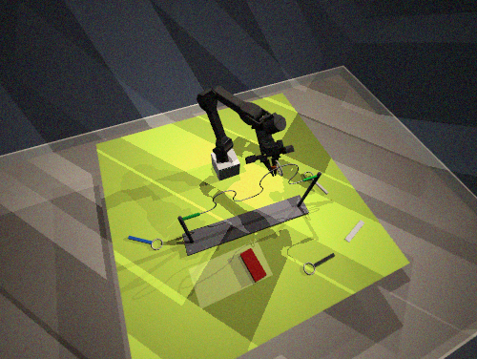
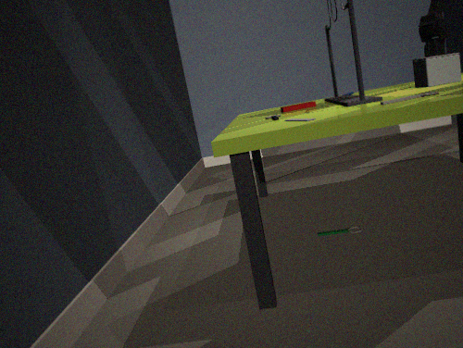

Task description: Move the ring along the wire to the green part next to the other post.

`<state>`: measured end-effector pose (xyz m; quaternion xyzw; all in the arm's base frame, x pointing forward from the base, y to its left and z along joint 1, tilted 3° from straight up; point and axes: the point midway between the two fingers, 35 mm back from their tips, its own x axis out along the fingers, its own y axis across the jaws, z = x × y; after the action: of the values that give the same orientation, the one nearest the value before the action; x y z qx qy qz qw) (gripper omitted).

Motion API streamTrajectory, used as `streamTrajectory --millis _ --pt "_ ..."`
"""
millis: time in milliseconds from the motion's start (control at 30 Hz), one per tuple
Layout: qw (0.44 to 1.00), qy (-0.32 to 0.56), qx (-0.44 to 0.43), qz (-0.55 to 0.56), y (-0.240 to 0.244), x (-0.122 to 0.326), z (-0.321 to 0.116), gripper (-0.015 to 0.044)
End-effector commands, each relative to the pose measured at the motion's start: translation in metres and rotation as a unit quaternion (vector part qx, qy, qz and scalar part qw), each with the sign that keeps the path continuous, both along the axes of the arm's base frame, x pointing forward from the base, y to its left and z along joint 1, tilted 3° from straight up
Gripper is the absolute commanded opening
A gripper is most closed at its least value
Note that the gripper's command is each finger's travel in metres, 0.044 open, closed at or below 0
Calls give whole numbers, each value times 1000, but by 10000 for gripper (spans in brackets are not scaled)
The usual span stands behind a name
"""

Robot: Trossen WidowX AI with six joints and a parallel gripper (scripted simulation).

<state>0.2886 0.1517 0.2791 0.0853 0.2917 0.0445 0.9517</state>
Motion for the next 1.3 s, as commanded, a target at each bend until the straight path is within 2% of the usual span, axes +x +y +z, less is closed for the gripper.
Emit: streamTrajectory --millis 0,1267 --pt "1000 -8 -28 0 -2 0 3 -150" --pt "961 -47 -272 6 -18 3 3 -150"
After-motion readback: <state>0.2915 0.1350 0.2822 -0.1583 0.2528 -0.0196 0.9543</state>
